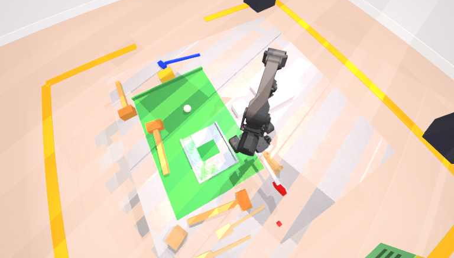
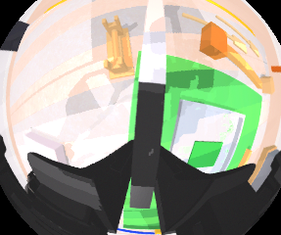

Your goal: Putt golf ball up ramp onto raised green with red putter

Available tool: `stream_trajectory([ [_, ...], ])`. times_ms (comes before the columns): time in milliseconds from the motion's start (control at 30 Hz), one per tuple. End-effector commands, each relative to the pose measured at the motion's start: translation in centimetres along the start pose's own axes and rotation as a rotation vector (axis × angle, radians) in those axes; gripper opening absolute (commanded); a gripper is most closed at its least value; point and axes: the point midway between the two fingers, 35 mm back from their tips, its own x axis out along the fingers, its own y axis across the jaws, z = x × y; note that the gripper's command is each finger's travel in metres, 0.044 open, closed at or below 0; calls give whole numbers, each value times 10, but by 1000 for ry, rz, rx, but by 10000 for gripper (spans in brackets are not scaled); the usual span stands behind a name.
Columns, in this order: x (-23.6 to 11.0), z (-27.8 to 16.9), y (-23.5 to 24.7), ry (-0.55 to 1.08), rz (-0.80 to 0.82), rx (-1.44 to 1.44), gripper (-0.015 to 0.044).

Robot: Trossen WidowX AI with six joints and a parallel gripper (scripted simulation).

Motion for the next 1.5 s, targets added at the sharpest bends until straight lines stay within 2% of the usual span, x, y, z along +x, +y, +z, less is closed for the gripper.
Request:
stream_trajectory([
  [0,-2,-21,-12,-3,-6,85,0],
  [667,-13,-131,-48,-1,-39,467,0],
  [1467,-21,-258,-41,24,-91,983,0],
])
